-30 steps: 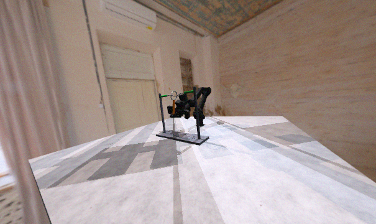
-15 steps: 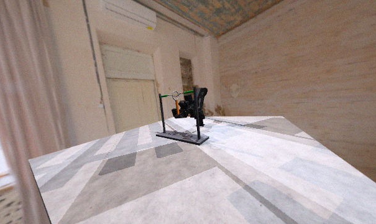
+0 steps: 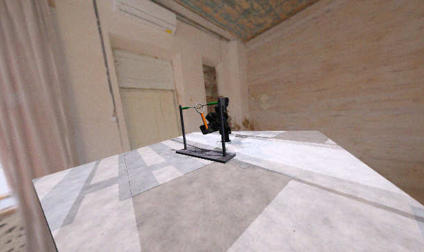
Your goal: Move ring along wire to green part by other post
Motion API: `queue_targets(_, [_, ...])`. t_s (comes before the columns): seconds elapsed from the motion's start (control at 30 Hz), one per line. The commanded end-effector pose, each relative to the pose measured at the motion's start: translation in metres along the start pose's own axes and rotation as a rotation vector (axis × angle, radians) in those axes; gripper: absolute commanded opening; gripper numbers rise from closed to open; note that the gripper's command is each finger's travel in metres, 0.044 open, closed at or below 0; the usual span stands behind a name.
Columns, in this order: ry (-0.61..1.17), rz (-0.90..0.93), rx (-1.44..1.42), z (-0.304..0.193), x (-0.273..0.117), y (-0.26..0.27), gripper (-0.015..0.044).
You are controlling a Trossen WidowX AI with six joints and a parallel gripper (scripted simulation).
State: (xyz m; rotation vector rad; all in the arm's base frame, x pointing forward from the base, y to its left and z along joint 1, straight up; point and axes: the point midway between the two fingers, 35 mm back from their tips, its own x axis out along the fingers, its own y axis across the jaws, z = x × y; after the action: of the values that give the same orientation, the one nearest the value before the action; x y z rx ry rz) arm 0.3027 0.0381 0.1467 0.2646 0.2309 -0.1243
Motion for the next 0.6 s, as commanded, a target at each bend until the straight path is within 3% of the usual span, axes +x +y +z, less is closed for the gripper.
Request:
queue_targets(0.0, [-0.008, -0.001, 0.05, 0.003, 0.001, 0.011, -0.015])
queue_targets(0.57, [-0.01, 0.004, 0.023, 0.005, 0.002, 0.025, -0.015])
